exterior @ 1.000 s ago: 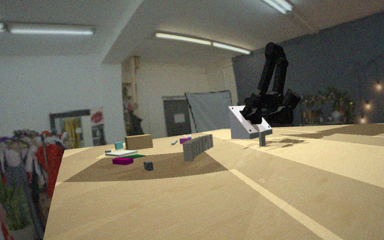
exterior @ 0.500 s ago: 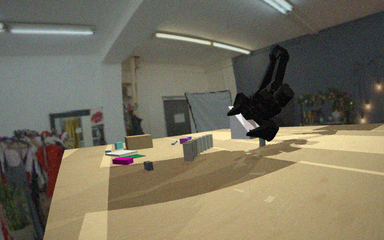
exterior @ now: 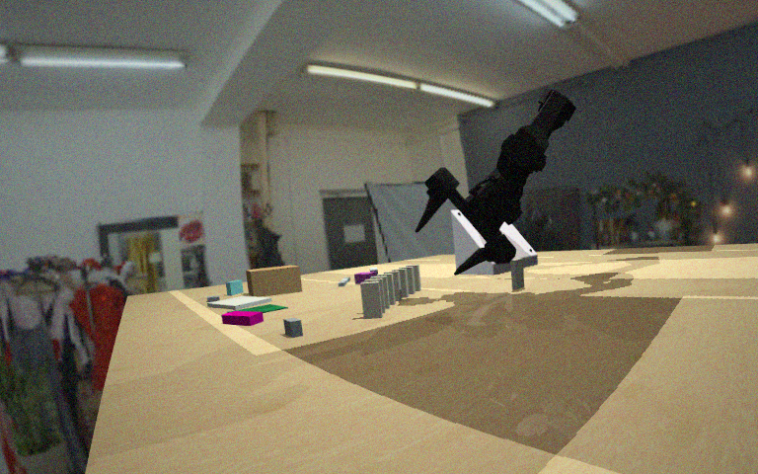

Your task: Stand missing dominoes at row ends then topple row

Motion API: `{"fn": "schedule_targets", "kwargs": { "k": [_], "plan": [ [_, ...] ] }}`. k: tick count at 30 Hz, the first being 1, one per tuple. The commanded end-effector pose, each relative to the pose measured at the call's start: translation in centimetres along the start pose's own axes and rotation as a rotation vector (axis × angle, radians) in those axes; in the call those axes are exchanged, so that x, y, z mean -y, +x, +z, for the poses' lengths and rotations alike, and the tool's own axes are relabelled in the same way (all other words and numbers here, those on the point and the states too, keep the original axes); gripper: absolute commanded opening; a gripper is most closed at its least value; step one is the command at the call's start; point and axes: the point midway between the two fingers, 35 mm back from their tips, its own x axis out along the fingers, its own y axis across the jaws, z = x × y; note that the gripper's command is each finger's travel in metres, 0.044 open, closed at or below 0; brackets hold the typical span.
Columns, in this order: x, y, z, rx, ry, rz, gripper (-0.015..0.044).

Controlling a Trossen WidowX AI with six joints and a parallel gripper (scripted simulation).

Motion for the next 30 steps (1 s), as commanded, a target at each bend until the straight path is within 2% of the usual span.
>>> {"fn": "schedule_targets", "kwargs": {
  "k": [1, 4, 14, 30],
  "plan": [
    [-2.3, -4.8, -2.2, -0.078, -0.364, 0.524, 0.044],
    [-3.5, -8.2, -2.2, -0.007, -0.437, 0.733, 0.044],
    [-4.3, -12.2, -1.2, 0.125, -0.464, 0.914, 0.044],
    [-5.1, -11.7, -1.2, 0.129, -0.466, 0.92, 0.044]
  ]
}}
